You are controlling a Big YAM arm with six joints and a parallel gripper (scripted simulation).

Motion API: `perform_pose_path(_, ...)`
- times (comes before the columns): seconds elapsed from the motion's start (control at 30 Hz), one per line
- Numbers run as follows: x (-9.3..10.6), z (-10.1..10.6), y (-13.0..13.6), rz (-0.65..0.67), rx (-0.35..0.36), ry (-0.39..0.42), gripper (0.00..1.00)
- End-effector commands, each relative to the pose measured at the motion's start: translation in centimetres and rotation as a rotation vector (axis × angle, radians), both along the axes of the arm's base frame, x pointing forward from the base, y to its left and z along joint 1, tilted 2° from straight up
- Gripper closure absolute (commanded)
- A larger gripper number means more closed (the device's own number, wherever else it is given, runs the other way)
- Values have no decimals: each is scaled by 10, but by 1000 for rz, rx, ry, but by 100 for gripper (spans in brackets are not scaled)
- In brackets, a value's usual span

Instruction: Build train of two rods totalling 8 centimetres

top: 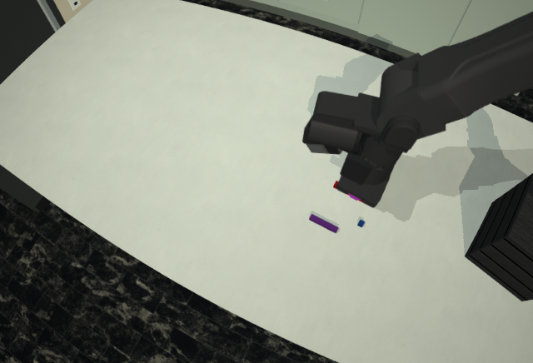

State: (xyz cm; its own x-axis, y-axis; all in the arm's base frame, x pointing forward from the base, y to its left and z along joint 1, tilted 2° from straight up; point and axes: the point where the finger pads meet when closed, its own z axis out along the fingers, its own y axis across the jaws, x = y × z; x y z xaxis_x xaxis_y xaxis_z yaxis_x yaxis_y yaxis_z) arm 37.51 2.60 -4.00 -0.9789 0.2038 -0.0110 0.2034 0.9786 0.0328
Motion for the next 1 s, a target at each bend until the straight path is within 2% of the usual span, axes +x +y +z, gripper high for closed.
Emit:
perform_pose_path(0.0,2,-7,-2,-13,0,-5,96)
perform_pose_path(0.2,2,-18,-1,-11,0,-5,96)
perform_pose_path(0.63,1,-73,4,-4,-1,-3,96)
perform_pose_path(0.97,9,-87,5,-2,0,-14,96)
